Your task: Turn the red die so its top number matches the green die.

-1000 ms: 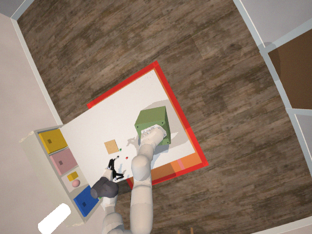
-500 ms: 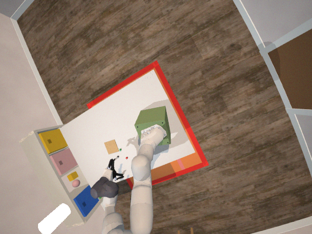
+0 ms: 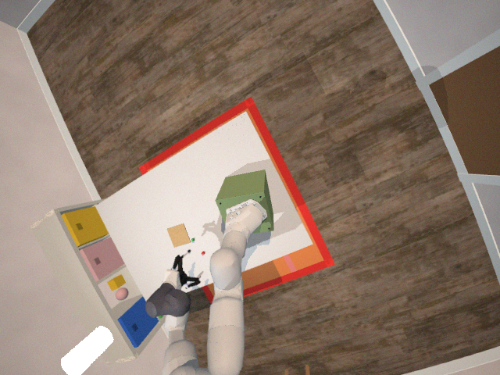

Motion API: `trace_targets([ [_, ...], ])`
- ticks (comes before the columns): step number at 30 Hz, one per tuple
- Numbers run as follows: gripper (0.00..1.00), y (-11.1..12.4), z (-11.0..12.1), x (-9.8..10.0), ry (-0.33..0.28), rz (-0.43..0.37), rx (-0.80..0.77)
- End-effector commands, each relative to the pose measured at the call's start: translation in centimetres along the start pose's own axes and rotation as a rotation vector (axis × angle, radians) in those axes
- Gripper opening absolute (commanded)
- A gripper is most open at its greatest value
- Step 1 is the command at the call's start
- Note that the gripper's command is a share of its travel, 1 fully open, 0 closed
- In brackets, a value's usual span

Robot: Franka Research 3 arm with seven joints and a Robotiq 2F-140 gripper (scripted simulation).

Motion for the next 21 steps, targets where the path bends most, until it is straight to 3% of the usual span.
trace_targets([
  [1,1.0,0.09,-0.07,-0.04,-0.003,-0.004,0.174],
  [21,1.0,0.12,-0.01,-0.4,-0.002,-0.006,0.499],
])
Point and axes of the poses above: the point where the finger pads meet when closed, its own x axis back along the fingers, its own z axis across the jaws, y = z × x, the point moved 8 cm from there along x, back along the fingers, and after that the axes turned 1 degree about -x, right-handed, at the moved point
